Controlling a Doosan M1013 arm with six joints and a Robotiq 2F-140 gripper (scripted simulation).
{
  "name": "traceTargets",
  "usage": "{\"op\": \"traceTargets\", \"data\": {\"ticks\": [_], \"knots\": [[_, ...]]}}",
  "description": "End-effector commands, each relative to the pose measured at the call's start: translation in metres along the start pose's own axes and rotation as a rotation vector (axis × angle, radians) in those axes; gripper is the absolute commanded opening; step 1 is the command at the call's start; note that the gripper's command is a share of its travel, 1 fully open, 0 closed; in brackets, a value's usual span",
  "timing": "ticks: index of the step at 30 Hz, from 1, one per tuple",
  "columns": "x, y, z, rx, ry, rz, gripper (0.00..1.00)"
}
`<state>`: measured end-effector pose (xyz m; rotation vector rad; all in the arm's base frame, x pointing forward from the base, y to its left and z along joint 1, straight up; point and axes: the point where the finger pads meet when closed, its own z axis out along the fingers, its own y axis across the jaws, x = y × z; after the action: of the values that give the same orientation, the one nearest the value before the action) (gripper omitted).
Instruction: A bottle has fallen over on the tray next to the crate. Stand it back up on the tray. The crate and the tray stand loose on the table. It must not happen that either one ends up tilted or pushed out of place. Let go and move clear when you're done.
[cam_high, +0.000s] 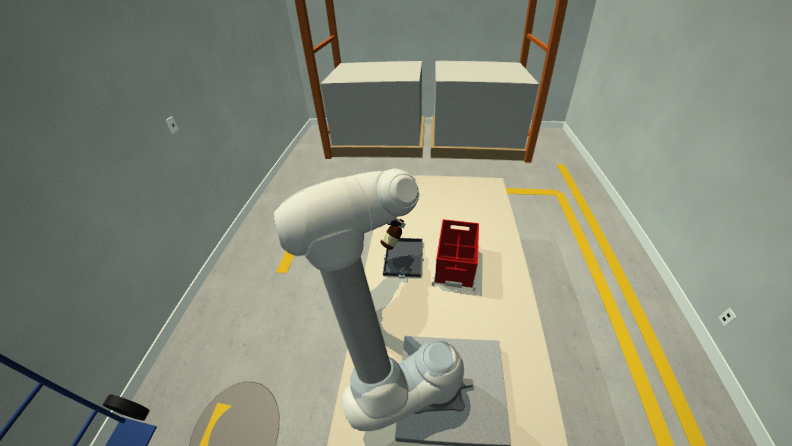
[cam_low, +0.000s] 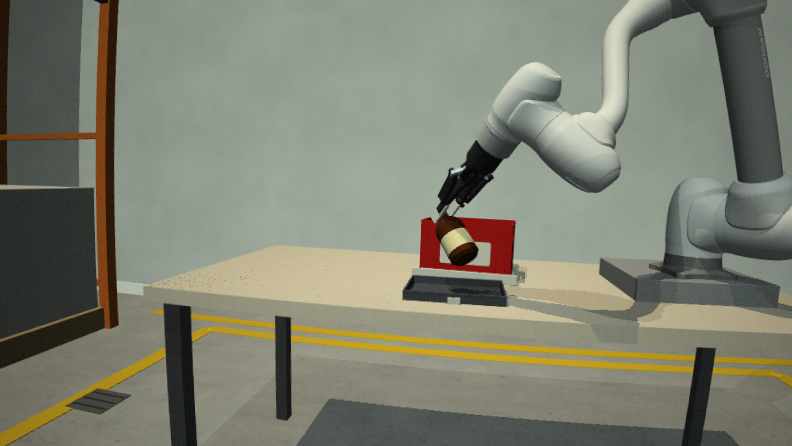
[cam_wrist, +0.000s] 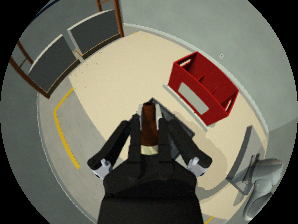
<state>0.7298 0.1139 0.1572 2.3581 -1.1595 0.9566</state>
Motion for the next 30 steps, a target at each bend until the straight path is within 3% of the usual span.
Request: {"op": "traceTargets", "data": {"ticks": [1, 16, 30], "knots": [[-0.0003, 0.0001, -0.0001, 0.000, 0.022, 0.000, 0.10], [-0.0011, -0.0014, -0.0018, 0.006, 0.092, 0.002, 0.10], [-0.0011, -0.0017, -0.0021, 0.007, 0.099, 0.002, 0.10]]}}
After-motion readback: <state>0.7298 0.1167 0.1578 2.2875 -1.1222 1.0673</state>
